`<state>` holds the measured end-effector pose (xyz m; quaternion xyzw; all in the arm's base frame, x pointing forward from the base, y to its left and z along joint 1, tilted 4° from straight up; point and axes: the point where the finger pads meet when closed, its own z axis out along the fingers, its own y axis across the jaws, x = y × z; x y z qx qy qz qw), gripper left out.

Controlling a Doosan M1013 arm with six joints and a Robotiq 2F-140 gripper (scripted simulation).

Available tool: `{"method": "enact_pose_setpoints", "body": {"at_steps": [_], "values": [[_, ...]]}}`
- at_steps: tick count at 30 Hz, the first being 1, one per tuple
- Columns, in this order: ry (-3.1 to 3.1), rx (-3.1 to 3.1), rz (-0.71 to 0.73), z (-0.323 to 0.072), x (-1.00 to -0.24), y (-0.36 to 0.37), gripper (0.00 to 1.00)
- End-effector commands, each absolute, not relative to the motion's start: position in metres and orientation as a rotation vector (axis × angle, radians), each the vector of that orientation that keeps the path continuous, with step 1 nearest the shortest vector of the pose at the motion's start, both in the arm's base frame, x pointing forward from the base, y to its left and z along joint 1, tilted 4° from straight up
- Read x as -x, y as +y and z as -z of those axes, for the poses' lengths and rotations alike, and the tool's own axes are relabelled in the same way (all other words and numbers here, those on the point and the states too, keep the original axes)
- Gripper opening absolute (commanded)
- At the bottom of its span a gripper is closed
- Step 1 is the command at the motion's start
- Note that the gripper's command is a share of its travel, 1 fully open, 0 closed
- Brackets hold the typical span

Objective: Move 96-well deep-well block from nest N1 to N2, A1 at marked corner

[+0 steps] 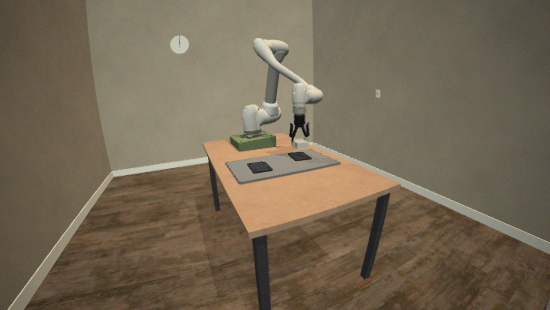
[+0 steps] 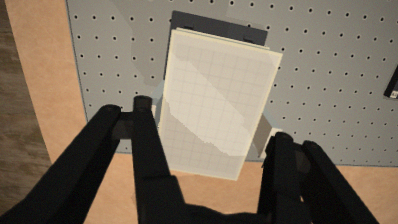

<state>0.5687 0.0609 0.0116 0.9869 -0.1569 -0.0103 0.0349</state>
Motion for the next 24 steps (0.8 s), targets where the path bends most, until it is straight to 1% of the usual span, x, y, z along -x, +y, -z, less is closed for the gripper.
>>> {"method": "enact_pose_setpoints", "body": {"at_steps": [1,19,24], "values": [[-0.482,-3.034,0.032,-0.016,-0.569,0.061,0.0],[-0.482,-3.034,0.032,-0.016,-0.569,0.061,0.0],[-0.365,-3.051,0.036,-0.017,-0.57,0.045,0.0]]}}
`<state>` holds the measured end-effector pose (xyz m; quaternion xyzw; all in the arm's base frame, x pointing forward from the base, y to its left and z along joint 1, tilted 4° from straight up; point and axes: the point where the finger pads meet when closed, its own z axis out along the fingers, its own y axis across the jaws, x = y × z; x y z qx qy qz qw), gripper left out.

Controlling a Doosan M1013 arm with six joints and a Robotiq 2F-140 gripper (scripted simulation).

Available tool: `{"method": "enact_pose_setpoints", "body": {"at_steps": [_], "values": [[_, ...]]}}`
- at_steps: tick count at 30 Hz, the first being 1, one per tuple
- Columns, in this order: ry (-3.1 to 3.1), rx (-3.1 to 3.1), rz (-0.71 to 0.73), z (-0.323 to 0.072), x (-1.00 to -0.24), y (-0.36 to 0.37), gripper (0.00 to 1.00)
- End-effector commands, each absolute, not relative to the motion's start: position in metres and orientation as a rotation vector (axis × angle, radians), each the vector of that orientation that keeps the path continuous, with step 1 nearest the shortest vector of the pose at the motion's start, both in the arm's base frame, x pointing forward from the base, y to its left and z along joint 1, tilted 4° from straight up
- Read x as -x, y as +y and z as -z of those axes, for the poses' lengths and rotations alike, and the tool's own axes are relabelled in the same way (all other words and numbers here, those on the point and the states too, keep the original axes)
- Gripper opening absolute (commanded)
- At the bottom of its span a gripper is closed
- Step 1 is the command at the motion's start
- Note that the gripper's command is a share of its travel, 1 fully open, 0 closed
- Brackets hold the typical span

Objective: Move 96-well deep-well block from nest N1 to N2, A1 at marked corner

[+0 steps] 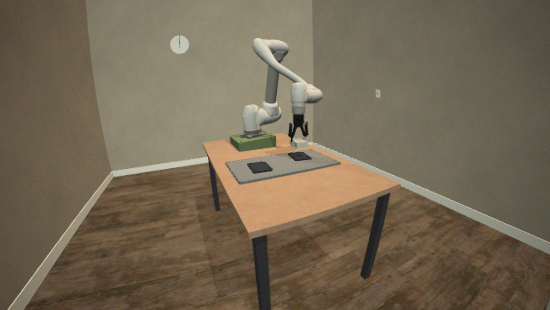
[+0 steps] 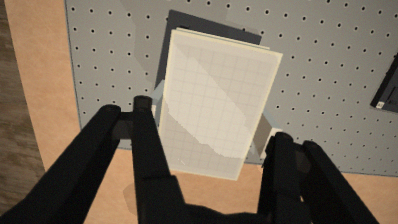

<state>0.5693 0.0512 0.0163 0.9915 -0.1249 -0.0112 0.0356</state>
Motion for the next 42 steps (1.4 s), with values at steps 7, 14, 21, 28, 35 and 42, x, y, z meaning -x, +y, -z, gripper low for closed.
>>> {"method": "enact_pose_setpoints", "body": {"at_steps": [7,14,21,28,35,42], "values": [[-0.365,-3.051,0.036,-0.018,-0.57,0.028,0.0],[-0.365,-3.051,0.036,-0.019,-0.572,0.005,0.0],[-0.365,-3.051,0.036,-0.02,-0.572,-0.012,0.0],[-0.365,-3.051,0.036,-0.022,-0.574,-0.035,0.0],[-0.365,-3.051,0.036,-0.023,-0.575,-0.058,0.0],[-0.365,-3.051,0.036,-0.025,-0.576,-0.075,0.0]]}}
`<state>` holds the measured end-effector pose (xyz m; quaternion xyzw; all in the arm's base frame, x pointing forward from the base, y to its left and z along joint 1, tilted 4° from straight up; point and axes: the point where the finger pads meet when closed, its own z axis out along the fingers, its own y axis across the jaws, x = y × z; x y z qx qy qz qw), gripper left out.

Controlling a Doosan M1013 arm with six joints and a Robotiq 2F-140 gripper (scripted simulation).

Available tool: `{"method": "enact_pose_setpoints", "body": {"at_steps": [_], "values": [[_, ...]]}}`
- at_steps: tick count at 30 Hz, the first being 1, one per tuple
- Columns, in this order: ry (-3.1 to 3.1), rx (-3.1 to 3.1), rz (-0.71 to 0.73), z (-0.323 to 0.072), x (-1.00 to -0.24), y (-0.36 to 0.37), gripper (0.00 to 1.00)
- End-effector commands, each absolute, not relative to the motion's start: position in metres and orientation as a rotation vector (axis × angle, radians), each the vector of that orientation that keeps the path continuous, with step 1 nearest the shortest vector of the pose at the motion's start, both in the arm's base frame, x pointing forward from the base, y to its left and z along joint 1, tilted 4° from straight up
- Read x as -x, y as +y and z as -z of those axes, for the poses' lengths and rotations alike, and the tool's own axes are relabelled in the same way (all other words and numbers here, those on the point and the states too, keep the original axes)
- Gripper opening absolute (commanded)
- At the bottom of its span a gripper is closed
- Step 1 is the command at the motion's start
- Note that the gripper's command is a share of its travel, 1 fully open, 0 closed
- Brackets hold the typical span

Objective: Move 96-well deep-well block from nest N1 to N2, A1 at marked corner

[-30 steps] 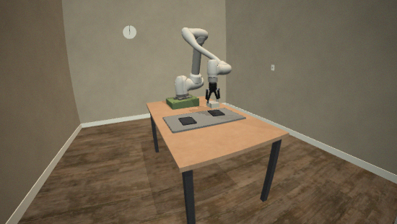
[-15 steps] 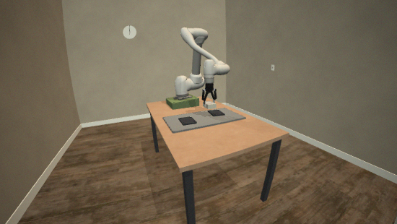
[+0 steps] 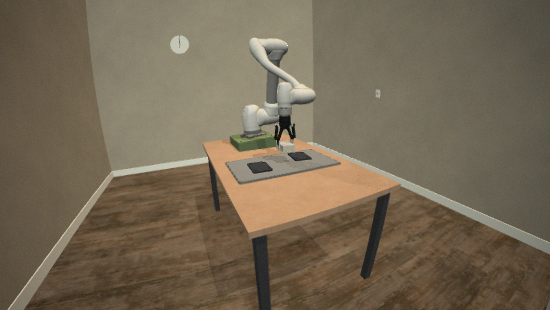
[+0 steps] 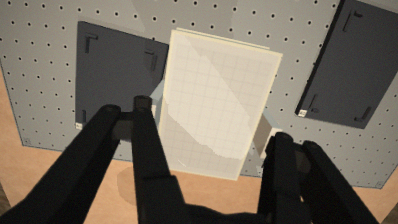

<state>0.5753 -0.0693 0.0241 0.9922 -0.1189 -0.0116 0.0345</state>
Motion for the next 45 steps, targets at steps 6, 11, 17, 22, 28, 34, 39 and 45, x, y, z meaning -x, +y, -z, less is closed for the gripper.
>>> {"method": "enact_pose_setpoints", "body": {"at_steps": [6,11,17,22,28,34,39,45], "values": [[-0.365,-3.051,0.036,-0.026,-0.577,-0.095,0.0],[-0.365,-3.051,0.036,-0.027,-0.577,-0.108,0.0],[-0.365,-3.051,0.036,-0.028,-0.578,-0.125,0.0],[-0.365,-3.051,0.036,-0.029,-0.579,-0.141,0.0],[-0.365,-3.051,0.036,-0.03,-0.58,-0.158,0.0],[-0.365,-3.051,0.036,-0.031,-0.581,-0.175,0.0],[-0.365,-3.051,0.036,-0.032,-0.581,-0.191,0.0],[-0.365,-3.051,0.036,-0.033,-0.582,-0.208,0.0]]}}
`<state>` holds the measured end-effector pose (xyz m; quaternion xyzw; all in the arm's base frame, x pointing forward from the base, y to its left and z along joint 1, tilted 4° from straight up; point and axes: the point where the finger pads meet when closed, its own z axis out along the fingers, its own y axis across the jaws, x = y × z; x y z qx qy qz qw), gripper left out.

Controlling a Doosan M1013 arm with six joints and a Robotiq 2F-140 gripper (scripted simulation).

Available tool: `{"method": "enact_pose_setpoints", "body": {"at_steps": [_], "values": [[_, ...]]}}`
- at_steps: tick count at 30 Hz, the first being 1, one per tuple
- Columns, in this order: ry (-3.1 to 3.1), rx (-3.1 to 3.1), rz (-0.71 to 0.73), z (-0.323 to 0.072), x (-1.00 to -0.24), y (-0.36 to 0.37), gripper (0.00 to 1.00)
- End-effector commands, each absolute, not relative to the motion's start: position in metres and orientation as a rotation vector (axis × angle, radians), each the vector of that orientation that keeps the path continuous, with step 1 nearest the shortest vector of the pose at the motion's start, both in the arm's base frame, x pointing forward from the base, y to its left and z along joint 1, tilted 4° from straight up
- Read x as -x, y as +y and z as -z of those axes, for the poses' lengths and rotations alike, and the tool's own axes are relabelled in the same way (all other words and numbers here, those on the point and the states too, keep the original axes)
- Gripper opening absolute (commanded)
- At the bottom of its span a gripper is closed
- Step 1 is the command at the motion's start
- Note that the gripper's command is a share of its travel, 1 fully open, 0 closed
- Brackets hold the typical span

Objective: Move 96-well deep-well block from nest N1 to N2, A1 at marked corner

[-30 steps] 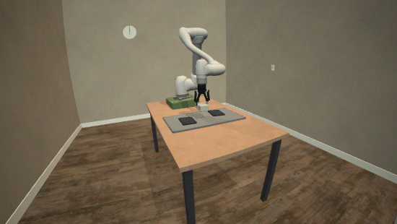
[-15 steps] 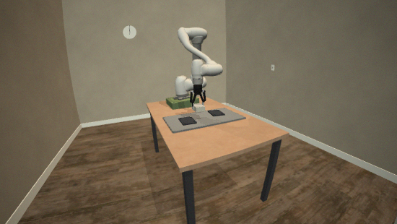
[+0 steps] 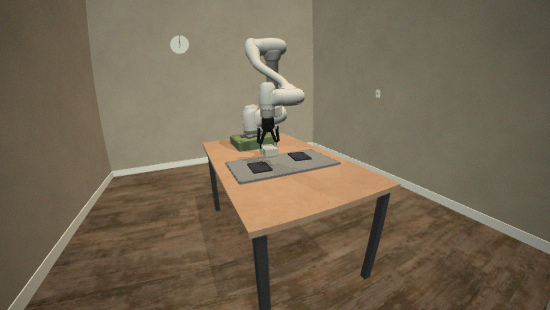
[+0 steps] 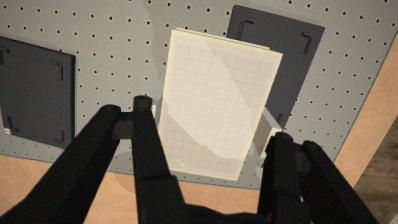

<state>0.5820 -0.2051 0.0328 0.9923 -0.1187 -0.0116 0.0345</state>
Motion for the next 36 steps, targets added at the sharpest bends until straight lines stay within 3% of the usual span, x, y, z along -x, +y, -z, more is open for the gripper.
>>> {"method": "enact_pose_setpoints", "body": {"at_steps": [1,25,36], "values": [[-0.365,-3.051,0.036,-0.033,-0.582,-0.208,0.0],[-0.365,-3.051,0.036,-0.038,-0.586,-0.281,0.0],[-0.365,-3.051,0.036,-0.038,-0.586,-0.281,0.0]]}}
